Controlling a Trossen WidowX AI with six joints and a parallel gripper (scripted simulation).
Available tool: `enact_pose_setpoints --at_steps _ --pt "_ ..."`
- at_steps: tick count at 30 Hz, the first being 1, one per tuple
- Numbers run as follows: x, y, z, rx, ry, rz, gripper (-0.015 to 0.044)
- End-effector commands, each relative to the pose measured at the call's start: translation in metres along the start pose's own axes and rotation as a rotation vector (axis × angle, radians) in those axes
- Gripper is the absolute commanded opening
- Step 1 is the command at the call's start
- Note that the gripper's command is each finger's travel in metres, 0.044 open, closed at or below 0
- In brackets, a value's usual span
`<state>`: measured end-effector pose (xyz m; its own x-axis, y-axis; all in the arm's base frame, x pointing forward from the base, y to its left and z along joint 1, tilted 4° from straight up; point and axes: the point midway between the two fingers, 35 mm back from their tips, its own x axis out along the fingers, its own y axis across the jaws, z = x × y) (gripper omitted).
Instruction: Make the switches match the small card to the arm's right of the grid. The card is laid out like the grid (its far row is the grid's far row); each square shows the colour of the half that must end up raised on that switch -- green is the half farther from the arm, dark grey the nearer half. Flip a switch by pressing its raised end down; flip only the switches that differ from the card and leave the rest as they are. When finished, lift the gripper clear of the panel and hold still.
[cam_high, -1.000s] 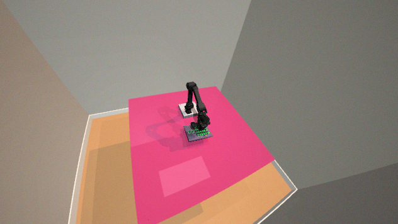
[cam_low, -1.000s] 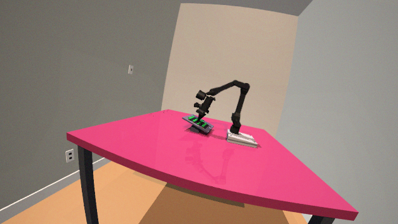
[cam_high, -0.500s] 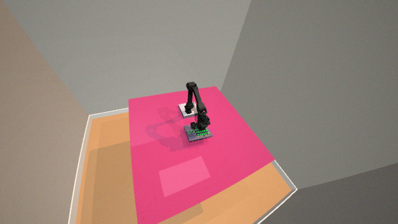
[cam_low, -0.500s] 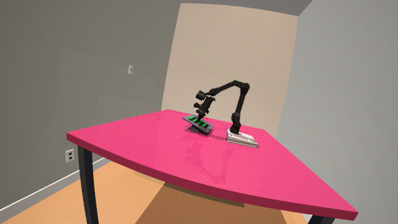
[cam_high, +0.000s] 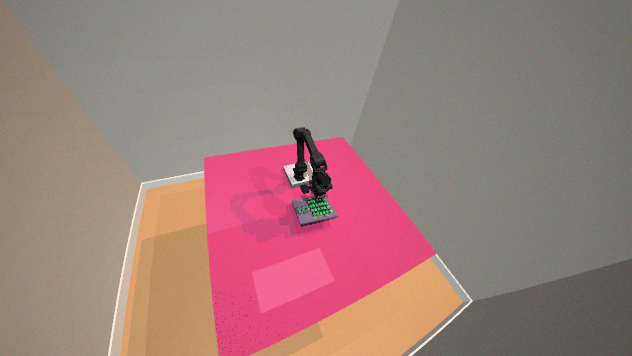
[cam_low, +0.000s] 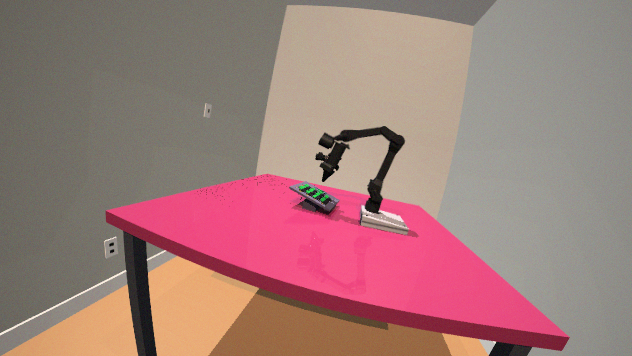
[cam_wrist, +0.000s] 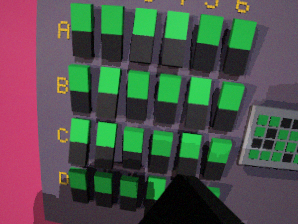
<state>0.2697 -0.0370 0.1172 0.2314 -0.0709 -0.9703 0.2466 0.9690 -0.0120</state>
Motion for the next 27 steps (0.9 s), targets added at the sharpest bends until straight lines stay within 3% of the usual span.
enact_pose_setpoints --at_steps 1,8,12,27 --pt "-0.001 -0.022 -0.034 0.004 0.013 -0.004 0.0000" --pt "0.003 -0.030 -0.049 0.004 0.016 -0.005 0.0000" --pt "0.036 -0.030 -0.049 0.004 0.039 -0.005 0.0000" --pt "0.052 -0.030 -0.049 0.004 0.038 -0.005 0.0000"
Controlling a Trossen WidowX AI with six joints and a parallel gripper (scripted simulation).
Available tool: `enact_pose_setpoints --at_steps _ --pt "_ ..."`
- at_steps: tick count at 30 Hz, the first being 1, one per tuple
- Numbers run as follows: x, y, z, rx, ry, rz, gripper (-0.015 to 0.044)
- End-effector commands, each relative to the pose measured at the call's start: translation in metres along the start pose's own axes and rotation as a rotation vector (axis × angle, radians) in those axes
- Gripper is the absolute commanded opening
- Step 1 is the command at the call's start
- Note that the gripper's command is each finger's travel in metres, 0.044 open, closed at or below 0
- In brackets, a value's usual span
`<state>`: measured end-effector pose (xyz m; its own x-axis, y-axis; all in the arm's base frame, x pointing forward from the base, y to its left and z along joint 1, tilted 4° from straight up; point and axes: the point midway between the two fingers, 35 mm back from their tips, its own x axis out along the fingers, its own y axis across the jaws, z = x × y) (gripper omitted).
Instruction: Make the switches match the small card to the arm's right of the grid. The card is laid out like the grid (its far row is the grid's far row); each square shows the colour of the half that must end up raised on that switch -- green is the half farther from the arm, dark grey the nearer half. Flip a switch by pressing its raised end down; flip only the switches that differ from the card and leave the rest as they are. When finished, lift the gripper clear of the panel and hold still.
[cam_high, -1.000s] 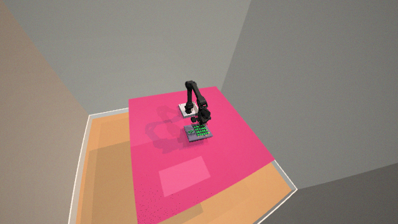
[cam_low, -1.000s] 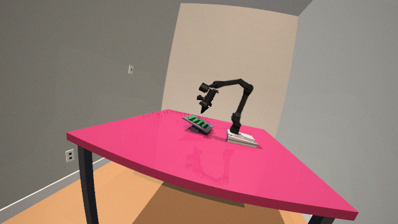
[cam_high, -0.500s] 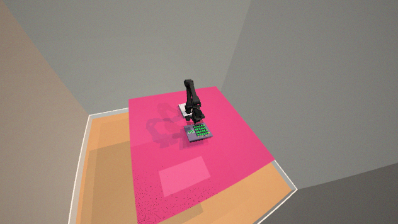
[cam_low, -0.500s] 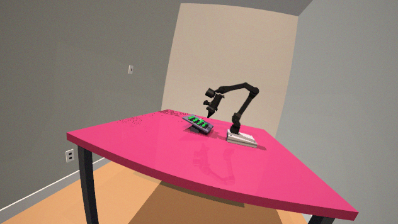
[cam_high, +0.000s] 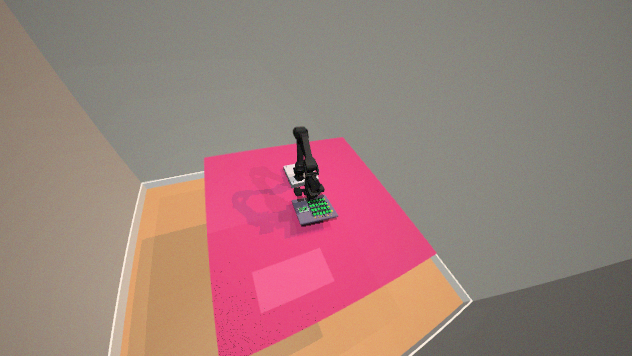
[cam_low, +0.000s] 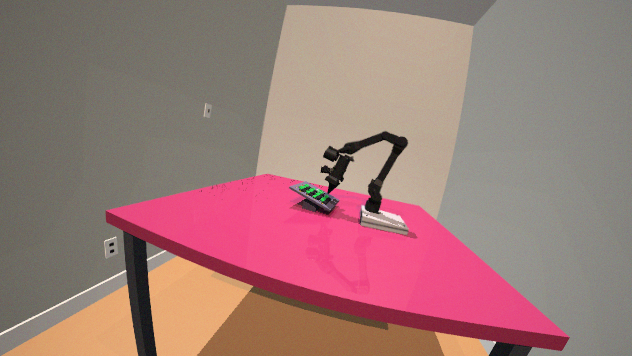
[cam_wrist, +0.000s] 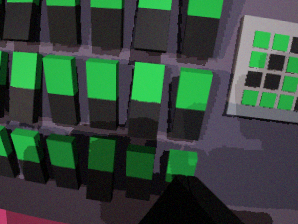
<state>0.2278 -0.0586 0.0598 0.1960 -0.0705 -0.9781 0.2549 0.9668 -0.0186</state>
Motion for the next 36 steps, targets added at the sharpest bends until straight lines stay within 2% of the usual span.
enact_pose_setpoints --at_steps 1,36 --pt "0.0063 0.0005 -0.0008 -0.003 0.003 0.004 0.0000" --pt "0.0136 0.0005 -0.0007 -0.003 0.003 0.003 0.0000"
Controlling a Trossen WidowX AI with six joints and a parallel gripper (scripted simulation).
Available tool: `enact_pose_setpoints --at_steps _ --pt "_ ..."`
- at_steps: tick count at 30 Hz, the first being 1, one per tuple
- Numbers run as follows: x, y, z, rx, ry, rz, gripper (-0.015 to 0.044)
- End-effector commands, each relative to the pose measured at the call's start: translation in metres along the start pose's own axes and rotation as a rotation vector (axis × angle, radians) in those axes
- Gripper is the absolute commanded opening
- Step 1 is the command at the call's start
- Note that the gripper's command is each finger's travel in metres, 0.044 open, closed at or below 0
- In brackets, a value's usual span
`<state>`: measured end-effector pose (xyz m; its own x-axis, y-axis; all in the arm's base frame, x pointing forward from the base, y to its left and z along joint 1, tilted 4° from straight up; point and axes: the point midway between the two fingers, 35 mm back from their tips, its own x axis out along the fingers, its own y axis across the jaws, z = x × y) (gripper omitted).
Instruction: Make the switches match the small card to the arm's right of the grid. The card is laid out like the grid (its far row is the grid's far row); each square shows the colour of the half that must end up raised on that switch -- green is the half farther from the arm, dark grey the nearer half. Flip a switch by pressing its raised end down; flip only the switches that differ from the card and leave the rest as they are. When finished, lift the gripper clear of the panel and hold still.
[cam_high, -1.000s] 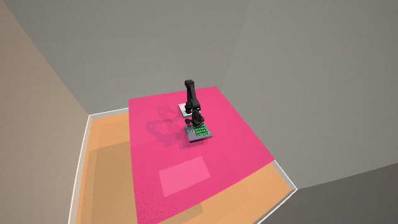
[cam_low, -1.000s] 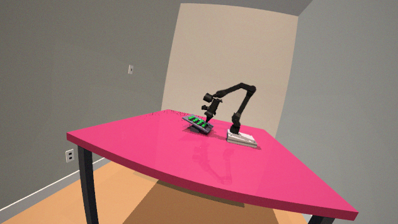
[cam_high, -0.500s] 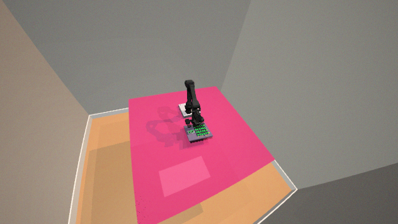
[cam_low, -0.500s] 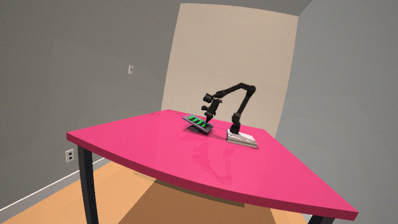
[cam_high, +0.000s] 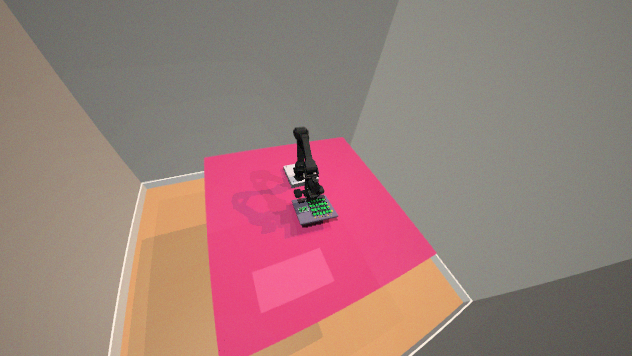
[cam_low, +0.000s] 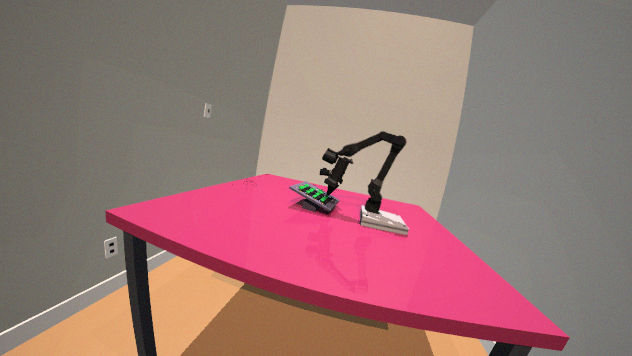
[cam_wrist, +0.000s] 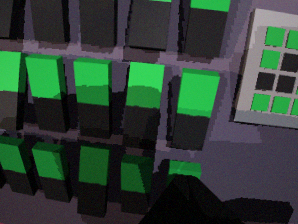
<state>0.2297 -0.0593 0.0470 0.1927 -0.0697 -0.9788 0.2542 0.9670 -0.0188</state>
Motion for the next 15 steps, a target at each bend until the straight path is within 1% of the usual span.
enact_pose_setpoints --at_steps 1,15 --pt "0.0008 0.0005 0.0000 -0.003 -0.001 0.004 0.0000" --pt "0.0026 0.0005 0.0001 -0.003 -0.001 0.004 0.0000"
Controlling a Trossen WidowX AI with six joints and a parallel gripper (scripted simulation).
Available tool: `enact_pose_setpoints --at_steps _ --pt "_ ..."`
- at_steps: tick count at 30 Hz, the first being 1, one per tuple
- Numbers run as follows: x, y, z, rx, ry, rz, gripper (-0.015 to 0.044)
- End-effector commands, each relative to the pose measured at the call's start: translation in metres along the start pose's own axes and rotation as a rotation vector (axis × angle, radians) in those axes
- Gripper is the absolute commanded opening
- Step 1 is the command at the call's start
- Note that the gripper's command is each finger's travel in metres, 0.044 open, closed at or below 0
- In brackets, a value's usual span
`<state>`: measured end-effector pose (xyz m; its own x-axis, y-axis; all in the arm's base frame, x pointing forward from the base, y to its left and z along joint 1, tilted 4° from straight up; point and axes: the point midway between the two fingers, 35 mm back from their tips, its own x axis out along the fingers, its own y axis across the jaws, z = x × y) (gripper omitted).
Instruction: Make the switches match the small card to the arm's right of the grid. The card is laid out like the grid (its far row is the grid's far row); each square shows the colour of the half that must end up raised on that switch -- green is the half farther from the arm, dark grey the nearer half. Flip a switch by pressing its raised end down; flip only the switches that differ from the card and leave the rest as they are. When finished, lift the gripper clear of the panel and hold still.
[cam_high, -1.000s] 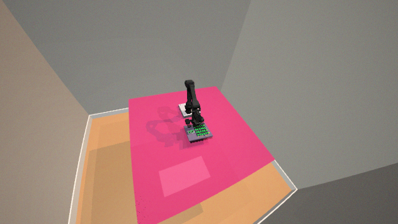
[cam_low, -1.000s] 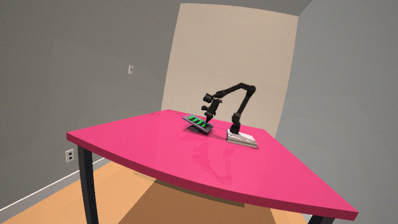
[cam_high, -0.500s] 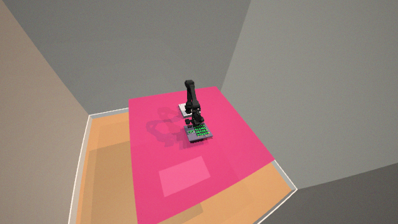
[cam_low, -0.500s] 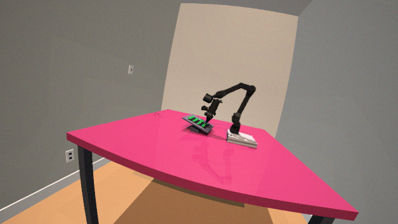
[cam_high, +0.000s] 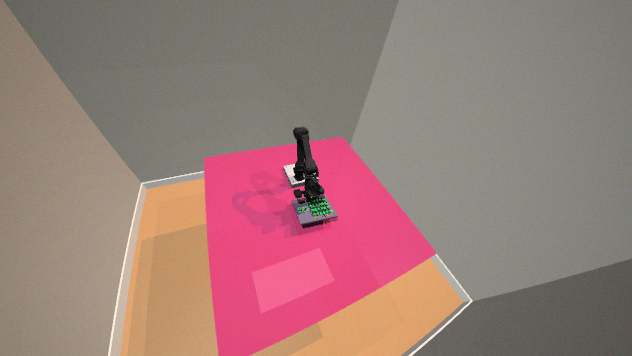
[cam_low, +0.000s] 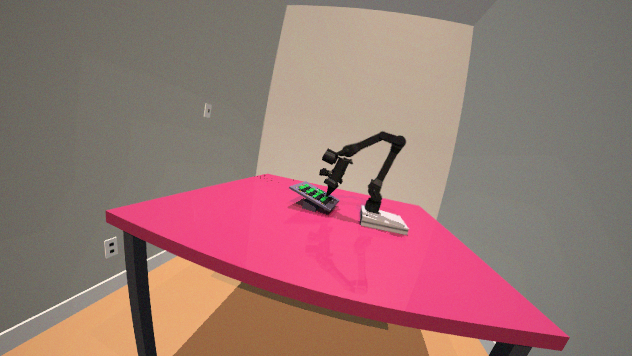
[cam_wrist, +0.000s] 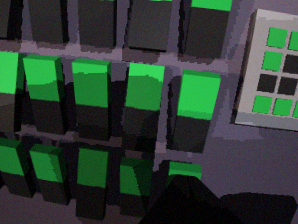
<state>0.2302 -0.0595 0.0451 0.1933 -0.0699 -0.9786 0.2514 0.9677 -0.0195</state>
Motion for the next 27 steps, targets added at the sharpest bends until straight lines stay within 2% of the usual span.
enact_pose_setpoints --at_steps 1,20,27 --pt "0.001 0.000 0.000 0.000 0.000 0.004 0.0000" --pt "0.001 0.000 0.000 0.000 0.000 0.000 0.0000" --pt "-0.057 0.000 -0.002 -0.003 -0.023 0.003 0.0000"
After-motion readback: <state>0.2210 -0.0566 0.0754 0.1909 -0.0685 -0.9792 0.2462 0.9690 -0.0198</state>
